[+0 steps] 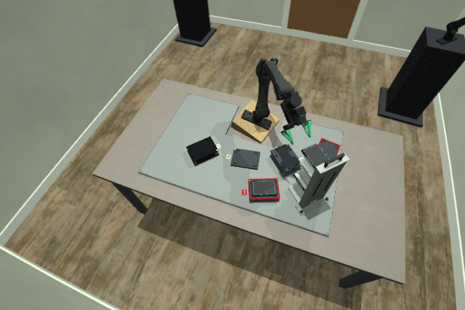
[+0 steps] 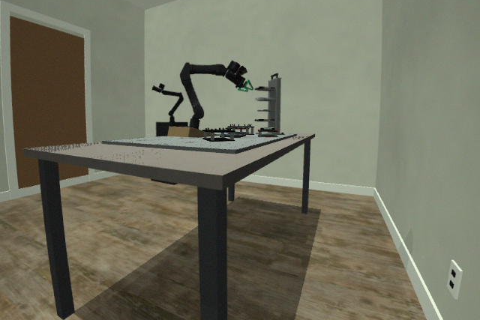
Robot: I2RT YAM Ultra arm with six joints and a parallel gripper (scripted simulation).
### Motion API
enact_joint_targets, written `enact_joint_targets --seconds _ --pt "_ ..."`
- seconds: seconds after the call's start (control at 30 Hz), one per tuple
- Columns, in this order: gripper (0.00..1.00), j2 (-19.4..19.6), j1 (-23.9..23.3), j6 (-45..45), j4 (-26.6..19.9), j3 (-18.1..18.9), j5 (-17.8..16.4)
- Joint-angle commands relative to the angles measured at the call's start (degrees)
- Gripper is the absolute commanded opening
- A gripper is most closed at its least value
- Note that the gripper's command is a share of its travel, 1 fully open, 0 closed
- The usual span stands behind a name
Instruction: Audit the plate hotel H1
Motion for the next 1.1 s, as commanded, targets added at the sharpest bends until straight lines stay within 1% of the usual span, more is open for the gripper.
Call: enact_joint_targets --seconds 0.0,0.5,0.53,0.6,0.67,0.7,0.73,0.8,0.83,0.93,1.0,1.07 --pt "1.00 -0.40 0.03 0.09 1.20 0.40 0.12" --pt "1.00 -0.40 0.03 0.09 1.20 0.40 0.12" --pt "1.00 -1.74 -0.17 0.14 1.76 -0.57 0.11" --pt "1.00 -2.38 -0.75 -0.05 1.50 -1.40 -0.37" --pt "1.00 -2.38 -0.75 -0.05 1.50 -1.40 -0.37" --pt "1.00 -2.96 -0.79 -0.15 1.22 0.57 -0.44" --pt "1.00 -3.26 -0.86 -0.25 0.81 0.38 -0.50" --pt "1.00 -3.72 -1.09 -0.39 -0.44 -2.02 -0.73" --pt "1.00 -4.04 -1.19 -0.44 -0.60 -2.46 -0.82" --pt "1.00 -5.12 -1.53 -0.59 -1.06 -2.15 -1.14" --pt "1.00 -5.76 -1.78 -0.67 -1.40 -3.43 -1.39" --pt "1.00 -6.49 -2.02 -0.76 -1.72 -2.94 -1.61"
